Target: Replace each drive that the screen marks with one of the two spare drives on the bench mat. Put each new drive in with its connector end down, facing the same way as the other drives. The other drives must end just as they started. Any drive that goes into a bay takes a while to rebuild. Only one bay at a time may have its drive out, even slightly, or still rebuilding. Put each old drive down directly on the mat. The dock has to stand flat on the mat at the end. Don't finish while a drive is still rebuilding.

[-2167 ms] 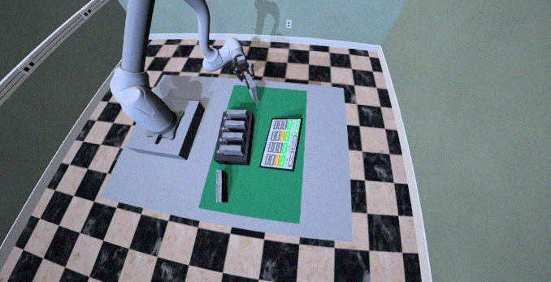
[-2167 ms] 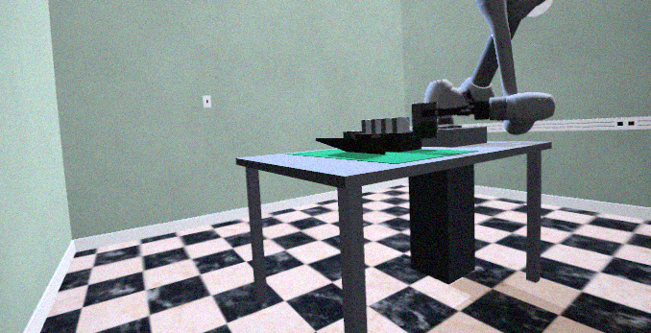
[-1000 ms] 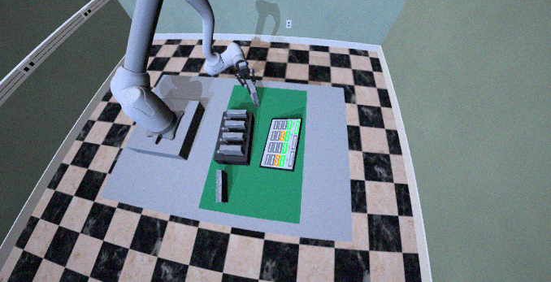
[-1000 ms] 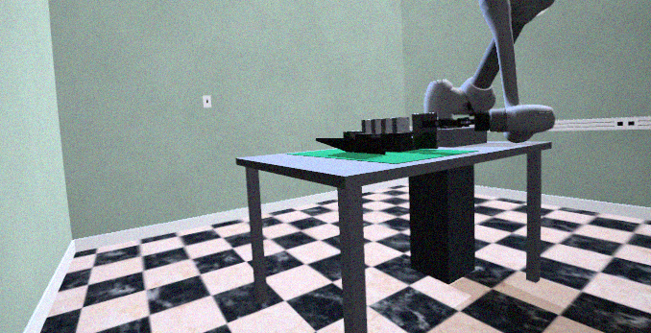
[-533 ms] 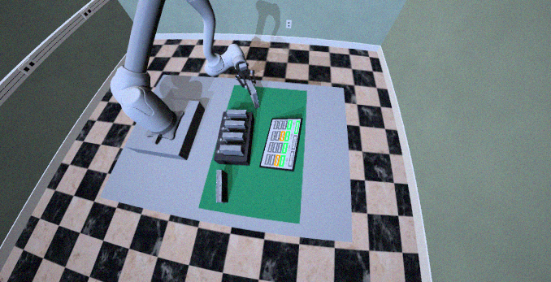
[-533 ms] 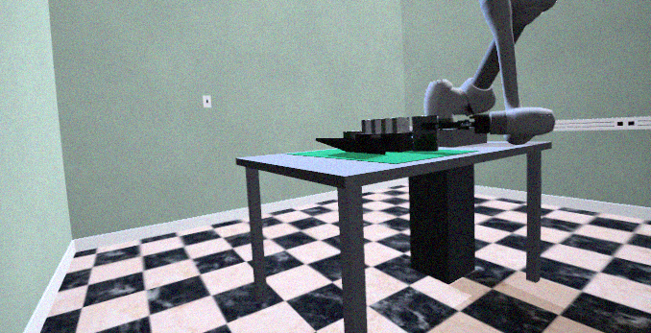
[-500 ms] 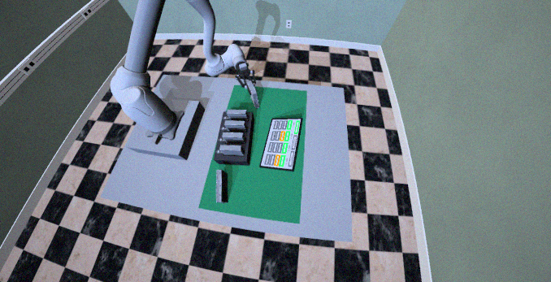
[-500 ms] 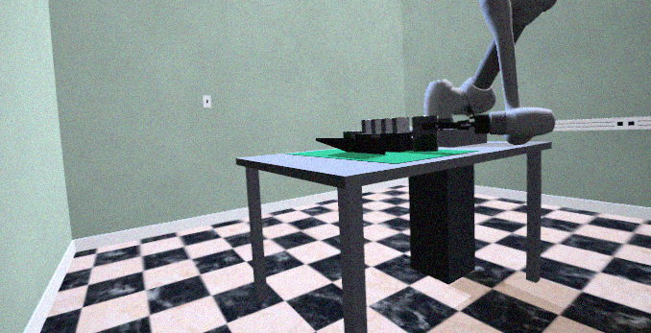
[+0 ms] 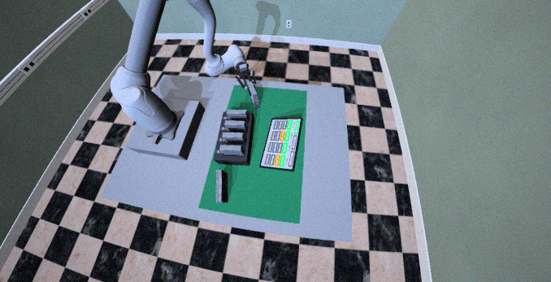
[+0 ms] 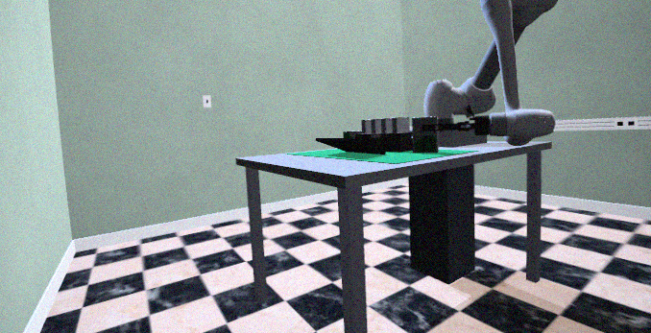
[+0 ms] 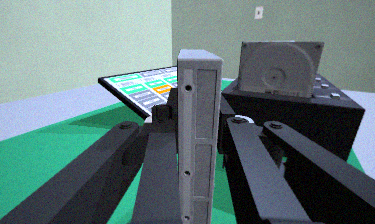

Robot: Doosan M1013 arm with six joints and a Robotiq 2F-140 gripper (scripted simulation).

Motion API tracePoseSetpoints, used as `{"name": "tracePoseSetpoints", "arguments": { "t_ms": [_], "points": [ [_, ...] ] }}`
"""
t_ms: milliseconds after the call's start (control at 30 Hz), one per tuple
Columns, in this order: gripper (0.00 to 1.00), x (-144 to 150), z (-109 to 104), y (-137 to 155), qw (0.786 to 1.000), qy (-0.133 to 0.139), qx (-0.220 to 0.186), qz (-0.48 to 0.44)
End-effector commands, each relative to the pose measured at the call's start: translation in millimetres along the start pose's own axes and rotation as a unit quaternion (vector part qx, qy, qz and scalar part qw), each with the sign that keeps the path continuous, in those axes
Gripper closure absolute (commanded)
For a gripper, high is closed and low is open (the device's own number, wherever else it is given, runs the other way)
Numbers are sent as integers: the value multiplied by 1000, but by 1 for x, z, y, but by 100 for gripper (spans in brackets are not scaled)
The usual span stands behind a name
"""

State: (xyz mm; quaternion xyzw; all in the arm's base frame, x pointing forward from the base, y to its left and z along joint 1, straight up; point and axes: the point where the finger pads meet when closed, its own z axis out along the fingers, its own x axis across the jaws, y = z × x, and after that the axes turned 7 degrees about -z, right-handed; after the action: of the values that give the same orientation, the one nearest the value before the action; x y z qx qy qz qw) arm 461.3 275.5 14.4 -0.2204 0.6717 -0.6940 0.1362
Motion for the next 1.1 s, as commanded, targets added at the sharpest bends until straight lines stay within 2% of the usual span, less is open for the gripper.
{"name": "tracePoseSetpoints", "arguments": {
  "t_ms": [0, 967, 1000, 1067],
  "points": [
    [90, 0, 0, 0, 1000, 0, 0, 0],
    [90, 0, 0, 1, 1000, 0, 0, 0],
    [60, 0, 0, 1, 1000, 0, 0, 0],
    [60, 0, 0, 1, 1000, 0, 0, 0]
  ]
}}
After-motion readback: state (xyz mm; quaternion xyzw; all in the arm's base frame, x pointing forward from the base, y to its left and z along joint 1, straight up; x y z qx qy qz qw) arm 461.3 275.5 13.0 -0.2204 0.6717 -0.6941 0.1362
